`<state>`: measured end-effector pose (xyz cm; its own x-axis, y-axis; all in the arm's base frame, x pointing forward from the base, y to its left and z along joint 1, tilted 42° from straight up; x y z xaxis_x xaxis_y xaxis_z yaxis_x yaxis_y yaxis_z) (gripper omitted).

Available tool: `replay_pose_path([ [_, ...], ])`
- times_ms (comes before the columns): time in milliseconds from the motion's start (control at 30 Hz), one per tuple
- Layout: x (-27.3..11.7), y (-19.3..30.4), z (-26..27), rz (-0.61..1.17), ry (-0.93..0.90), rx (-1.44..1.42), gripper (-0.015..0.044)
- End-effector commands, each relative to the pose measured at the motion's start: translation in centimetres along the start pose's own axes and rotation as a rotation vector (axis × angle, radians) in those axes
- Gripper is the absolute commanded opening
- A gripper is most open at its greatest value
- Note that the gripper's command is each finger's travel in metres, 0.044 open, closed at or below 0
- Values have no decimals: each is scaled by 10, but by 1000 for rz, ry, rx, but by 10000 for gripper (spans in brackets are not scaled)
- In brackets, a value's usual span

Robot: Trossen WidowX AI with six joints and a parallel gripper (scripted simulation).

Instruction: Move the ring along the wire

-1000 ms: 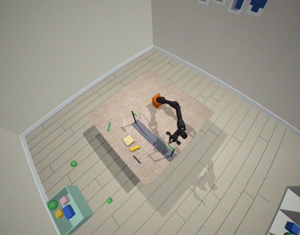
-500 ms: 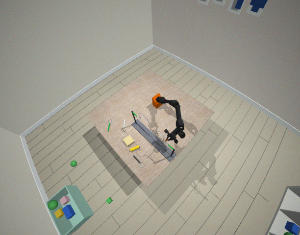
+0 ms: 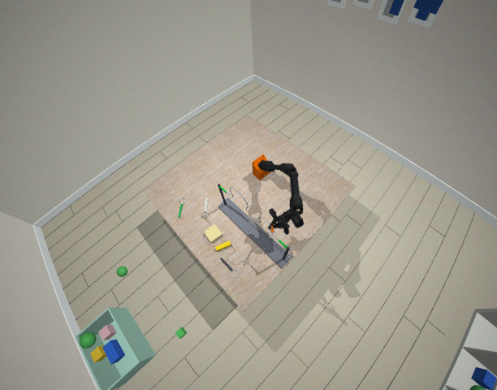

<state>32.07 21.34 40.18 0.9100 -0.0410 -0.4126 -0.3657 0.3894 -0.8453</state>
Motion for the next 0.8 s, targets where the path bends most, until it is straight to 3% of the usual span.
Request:
replay_pose_path([
  [0, 0, -2, -15, -14, 58, -95, -150],
  [767, -12, -36, -72, -77, 326, -584, -150],
])
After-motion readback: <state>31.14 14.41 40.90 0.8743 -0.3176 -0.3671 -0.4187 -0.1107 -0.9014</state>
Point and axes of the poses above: the point midway between the two fingers, 35 mm back from their tips, its own x axis out along the fingers, its own z axis across the jaws, y = z × x, the point moved 4 cm from there along -x, back along the fingers, and after that the axes turned 11 degrees about x, right-handed, at the moved point
